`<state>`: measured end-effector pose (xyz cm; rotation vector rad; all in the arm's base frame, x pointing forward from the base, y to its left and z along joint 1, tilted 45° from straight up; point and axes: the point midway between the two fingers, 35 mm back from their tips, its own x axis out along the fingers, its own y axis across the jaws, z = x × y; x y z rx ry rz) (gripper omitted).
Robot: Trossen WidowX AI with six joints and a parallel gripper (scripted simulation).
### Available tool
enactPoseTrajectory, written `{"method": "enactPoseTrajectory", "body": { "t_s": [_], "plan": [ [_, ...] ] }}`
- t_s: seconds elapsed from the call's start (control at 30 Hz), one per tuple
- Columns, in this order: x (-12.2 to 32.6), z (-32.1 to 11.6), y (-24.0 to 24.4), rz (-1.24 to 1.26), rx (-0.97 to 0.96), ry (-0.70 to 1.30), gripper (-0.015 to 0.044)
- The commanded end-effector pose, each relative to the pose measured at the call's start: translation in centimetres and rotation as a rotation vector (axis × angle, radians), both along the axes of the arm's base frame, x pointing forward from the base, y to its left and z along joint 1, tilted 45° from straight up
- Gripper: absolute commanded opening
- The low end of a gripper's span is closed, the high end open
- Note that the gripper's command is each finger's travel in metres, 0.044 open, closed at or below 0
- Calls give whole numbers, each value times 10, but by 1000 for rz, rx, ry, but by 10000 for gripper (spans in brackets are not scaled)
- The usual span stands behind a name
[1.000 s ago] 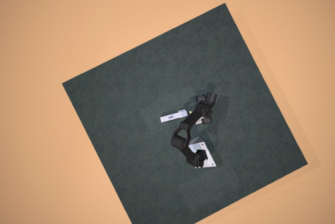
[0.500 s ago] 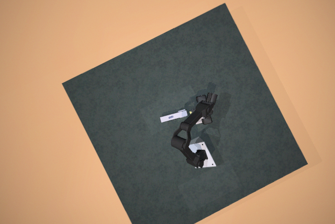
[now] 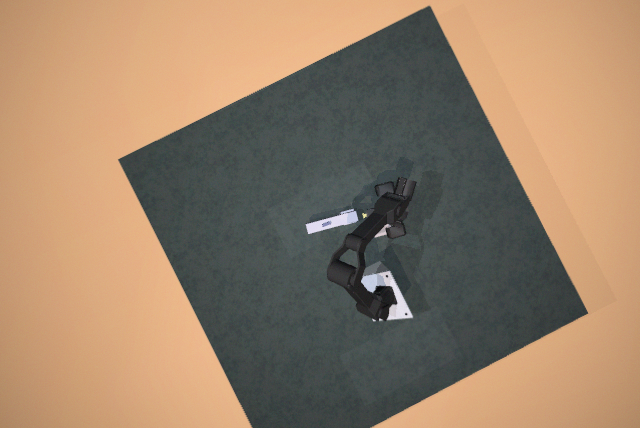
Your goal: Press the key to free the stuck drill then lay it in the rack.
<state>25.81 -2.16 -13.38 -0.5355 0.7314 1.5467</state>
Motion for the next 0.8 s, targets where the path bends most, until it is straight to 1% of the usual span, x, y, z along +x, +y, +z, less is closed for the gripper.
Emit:
{"method": "enactPoseTrajectory", "body": {
  "t_s": [0.0,0.77],
  "plan": [
    [1,1,-3,0,-3,-7,0],
    [0,2,-6,0,-3,-7,0]
  ]
}}
